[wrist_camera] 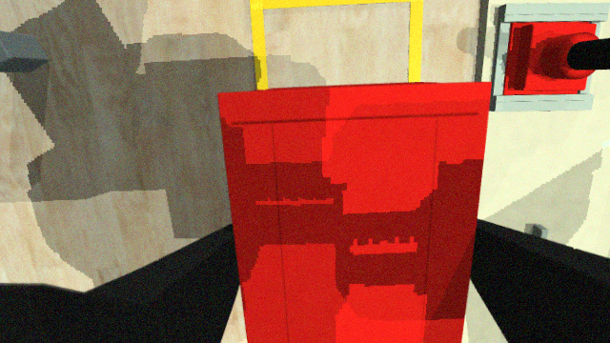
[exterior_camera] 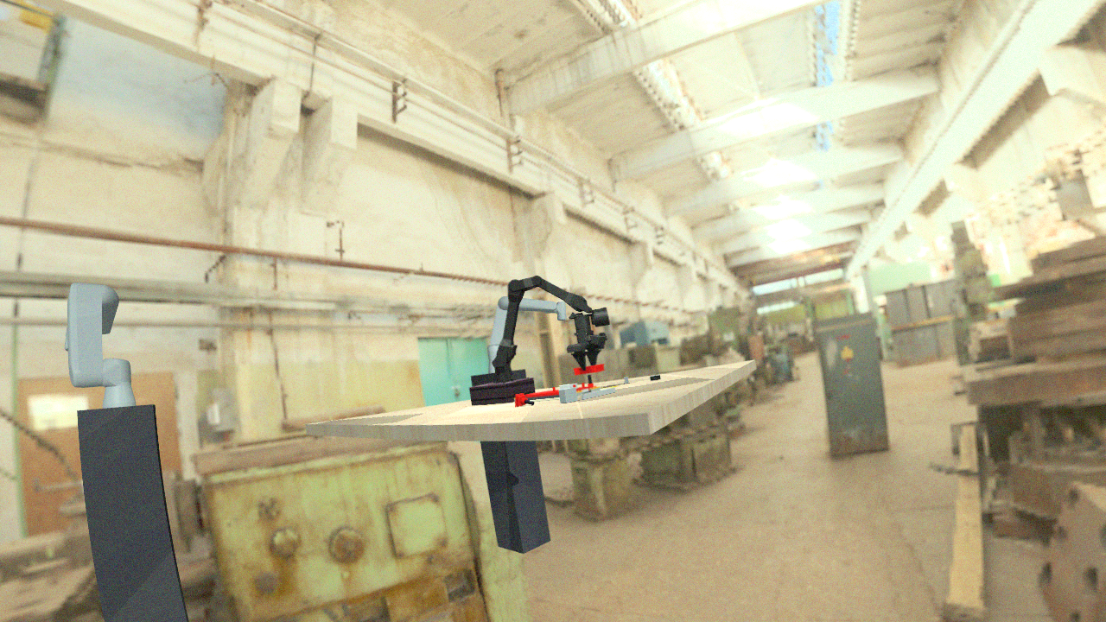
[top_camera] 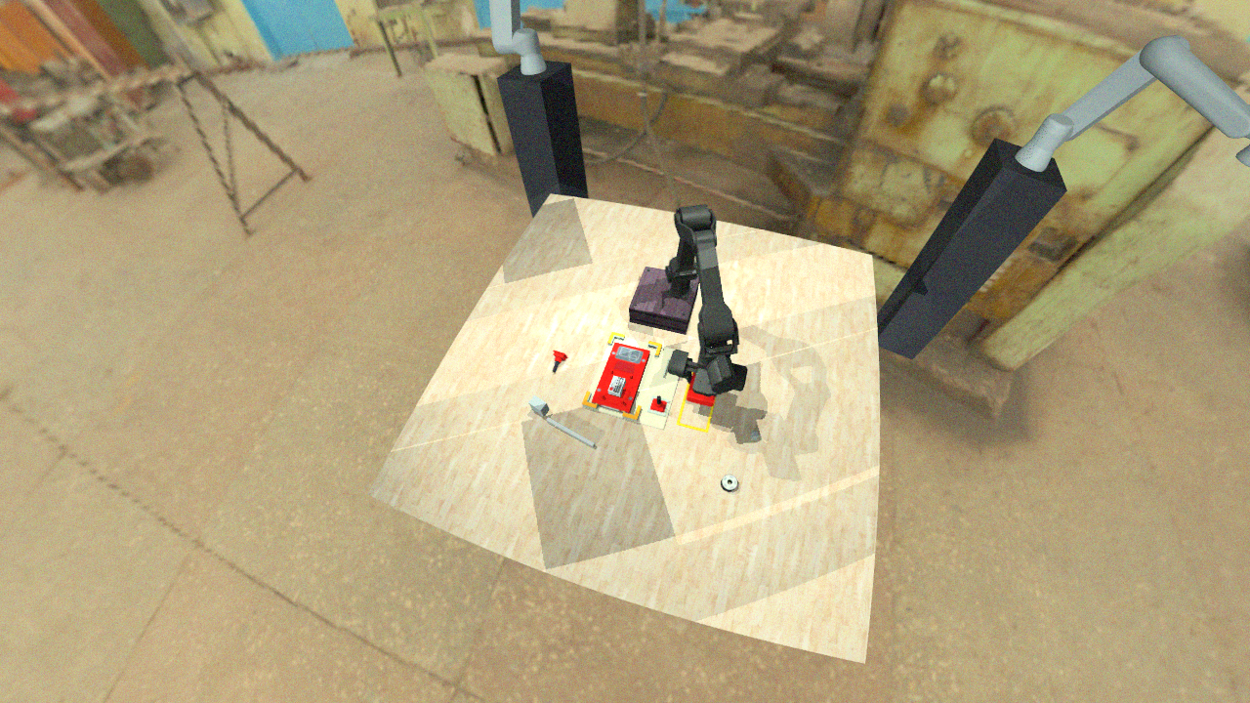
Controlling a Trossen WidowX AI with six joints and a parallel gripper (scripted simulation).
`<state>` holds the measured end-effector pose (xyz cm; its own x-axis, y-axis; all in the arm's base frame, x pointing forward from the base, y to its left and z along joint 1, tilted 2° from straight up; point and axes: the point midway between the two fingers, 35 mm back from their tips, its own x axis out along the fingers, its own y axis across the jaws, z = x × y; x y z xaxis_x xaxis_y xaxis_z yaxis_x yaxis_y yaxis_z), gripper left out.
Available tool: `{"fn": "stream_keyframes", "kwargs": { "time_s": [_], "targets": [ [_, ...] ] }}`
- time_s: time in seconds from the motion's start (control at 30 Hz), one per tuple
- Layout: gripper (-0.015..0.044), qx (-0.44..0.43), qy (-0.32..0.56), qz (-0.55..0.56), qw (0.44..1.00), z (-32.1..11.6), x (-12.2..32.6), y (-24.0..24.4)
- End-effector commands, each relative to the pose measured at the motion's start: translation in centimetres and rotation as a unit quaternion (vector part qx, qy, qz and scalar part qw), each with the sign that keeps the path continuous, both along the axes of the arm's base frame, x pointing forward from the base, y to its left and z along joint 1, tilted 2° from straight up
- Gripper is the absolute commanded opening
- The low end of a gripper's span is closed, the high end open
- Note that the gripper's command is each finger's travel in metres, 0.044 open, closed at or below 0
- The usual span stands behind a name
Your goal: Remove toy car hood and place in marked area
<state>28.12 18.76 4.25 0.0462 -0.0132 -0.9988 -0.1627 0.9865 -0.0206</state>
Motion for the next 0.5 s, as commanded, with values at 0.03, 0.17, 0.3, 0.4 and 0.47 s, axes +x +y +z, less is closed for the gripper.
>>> {"fn": "stream_keyframes", "kwargs": {
  "time_s": [0.03,0.17,0.3,0.4,0.47],
  "targets": [
    [0.0,-0.002,0.002,-0.001,1.0,-0.5,-0.1,-0.1],
    [0.0,-0.002,0.002,-0.001,1.0,-0.9,-0.1,-0.1],
    [0.0,-0.002,0.002,-0.001,1.0,-1.2,-0.1,-0.1],
    [0.0,-0.002,0.002,-0.001,1.0,-1.4,-0.1,-0.1],
    [0.0,-0.002,0.002,-0.001,1.0,-1.6,-0.1,-0.2]
  ]
}}
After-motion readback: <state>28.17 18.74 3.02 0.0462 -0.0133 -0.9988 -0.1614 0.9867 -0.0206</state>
